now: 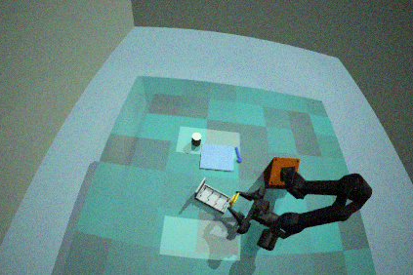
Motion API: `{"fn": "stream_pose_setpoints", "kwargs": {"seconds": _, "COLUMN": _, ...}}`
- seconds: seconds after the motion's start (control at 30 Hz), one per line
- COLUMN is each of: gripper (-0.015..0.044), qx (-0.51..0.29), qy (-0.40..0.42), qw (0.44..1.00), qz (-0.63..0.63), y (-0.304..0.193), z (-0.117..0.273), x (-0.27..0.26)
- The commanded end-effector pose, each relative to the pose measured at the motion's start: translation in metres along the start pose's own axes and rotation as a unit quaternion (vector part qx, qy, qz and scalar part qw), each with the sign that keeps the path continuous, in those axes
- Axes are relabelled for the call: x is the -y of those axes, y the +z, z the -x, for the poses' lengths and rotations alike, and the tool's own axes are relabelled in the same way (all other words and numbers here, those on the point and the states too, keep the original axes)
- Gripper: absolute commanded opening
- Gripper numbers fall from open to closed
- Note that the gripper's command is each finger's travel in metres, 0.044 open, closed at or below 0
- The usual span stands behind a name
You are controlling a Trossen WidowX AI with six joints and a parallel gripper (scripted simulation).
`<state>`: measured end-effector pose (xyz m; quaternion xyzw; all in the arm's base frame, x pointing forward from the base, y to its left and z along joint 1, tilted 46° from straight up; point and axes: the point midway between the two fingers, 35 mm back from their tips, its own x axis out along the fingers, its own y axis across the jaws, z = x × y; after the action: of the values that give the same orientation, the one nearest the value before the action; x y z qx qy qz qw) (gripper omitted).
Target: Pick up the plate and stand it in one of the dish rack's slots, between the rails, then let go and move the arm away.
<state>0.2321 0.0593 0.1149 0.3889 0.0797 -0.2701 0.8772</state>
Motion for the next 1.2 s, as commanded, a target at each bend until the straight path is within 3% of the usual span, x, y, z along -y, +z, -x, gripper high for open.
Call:
{"fn": "stream_pose_setpoints", "kwargs": {"seconds": 0.0, "gripper": 0.0000, "qx": 0.013, "qy": 0.015, "qw": 1.000, "qz": -0.009, "y": 0.002, "z": 0.004, "x": 0.000}}
{"fn": "stream_pose_setpoints", "kwargs": {"seconds": 1.17, "gripper": 0.0000, "qx": 0.012, "qy": 0.016, "qw": 1.000, "qz": -0.015, "y": -0.027, "z": -0.031, "x": -0.001}}
